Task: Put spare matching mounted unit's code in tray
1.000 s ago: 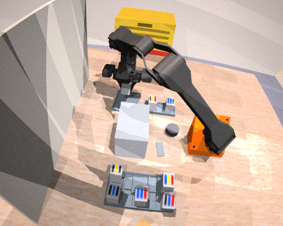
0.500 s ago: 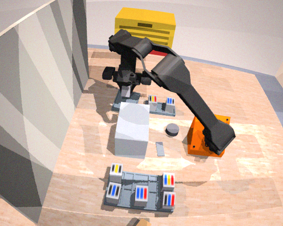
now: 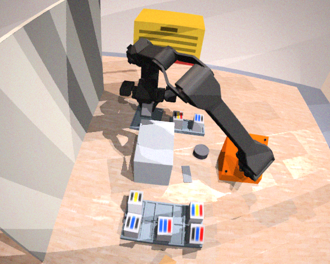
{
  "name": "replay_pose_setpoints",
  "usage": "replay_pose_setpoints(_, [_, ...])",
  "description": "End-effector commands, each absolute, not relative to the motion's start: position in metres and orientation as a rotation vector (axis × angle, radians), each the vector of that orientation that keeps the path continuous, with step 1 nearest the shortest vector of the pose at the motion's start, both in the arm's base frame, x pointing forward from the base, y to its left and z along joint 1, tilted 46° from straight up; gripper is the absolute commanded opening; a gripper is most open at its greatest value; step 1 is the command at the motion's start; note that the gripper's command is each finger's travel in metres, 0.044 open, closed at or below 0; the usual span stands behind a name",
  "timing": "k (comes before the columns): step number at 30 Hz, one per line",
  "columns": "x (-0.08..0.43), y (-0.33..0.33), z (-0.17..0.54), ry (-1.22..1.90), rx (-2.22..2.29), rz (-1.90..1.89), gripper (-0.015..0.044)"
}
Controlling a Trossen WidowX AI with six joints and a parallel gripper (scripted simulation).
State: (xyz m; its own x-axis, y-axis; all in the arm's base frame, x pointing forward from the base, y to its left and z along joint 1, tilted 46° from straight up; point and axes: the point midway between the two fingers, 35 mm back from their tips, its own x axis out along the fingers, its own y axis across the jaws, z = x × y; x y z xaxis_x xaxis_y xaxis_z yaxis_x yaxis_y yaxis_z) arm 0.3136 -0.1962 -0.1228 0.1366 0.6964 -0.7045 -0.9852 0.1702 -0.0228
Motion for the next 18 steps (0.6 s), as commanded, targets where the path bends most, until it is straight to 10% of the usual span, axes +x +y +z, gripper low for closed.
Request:
replay_pose_setpoints(1, [0.3131,-0.1943,-0.1241,0.634,-0.557,1.307,0.0000])
replay_pose_setpoints(18, [0.3132,-0.1846,-0.1319,0.632,-0.556,1.308,0.0000])
